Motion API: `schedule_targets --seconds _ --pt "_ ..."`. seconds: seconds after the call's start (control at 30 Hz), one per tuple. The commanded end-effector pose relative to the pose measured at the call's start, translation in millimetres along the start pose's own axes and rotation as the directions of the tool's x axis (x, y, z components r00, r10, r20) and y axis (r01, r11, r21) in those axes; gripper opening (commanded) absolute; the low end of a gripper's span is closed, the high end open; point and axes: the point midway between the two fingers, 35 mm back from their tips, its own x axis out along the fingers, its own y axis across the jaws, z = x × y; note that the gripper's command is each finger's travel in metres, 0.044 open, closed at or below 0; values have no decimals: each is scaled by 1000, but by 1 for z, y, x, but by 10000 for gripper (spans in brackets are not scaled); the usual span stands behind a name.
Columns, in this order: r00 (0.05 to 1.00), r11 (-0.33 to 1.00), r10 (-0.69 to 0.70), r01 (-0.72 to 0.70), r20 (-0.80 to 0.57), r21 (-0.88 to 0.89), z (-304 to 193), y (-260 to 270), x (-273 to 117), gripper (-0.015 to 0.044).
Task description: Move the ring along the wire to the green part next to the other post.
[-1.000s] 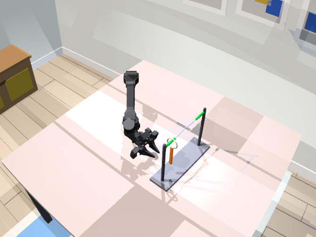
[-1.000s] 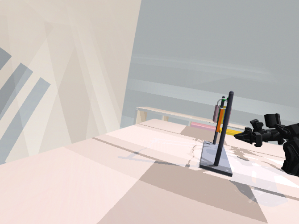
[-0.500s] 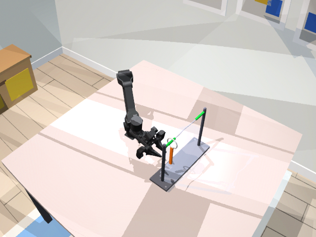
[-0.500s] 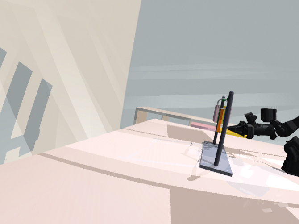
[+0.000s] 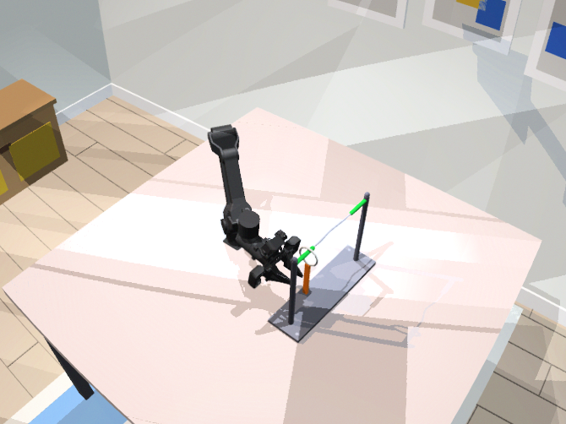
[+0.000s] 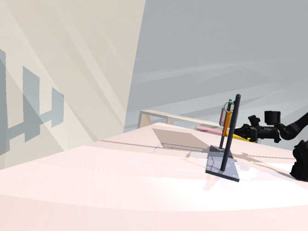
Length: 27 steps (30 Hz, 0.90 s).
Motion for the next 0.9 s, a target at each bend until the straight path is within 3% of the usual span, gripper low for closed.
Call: schedule_targets --seconds 0.0,0.87 --pt "1000 1000 -3 3 3 3 2 -2 6 160" --pt "1000 1000 -3 3 7 4 1 -2 44 160"
